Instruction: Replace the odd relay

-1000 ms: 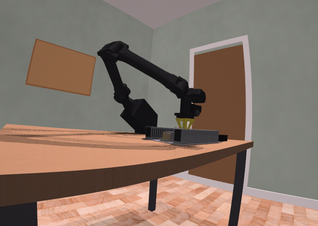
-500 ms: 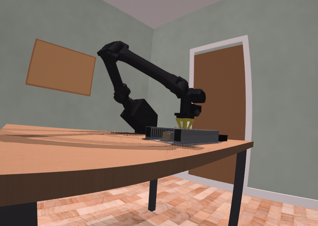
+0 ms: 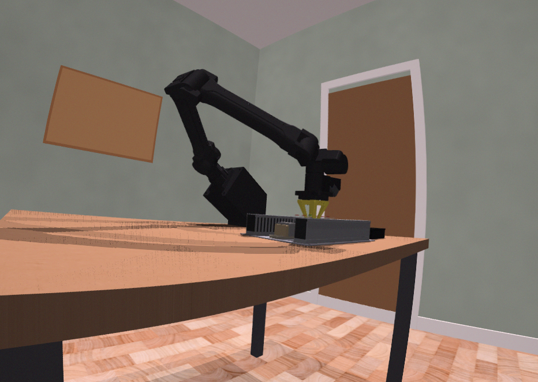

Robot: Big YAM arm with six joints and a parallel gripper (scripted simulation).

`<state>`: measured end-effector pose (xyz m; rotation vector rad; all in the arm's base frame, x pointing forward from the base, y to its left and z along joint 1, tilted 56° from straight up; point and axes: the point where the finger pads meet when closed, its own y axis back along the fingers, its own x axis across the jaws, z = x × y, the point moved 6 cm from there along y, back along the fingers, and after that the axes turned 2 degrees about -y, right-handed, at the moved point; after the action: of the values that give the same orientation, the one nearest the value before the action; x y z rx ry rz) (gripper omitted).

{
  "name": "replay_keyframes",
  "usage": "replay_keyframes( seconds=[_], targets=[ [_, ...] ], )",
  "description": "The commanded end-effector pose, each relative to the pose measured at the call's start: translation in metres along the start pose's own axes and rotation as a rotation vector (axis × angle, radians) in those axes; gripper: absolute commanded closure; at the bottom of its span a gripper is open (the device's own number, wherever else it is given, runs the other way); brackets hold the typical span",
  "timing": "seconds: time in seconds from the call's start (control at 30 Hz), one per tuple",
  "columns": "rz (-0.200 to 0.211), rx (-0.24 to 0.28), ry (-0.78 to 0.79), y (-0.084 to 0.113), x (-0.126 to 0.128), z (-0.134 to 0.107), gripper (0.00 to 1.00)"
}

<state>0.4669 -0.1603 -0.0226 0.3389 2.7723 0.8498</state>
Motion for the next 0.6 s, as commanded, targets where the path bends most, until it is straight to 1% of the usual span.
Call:
replay_keyframes(
  seconds=[0.0, 0.57],
  targets=[
    [-0.047, 0.011, 0.033, 0.0411, 0.0022, 0.0006, 1.0],
    [-0.047, 0.011, 0.033, 0.0441, 0.0023, 0.0007, 1.0]
  ],
)
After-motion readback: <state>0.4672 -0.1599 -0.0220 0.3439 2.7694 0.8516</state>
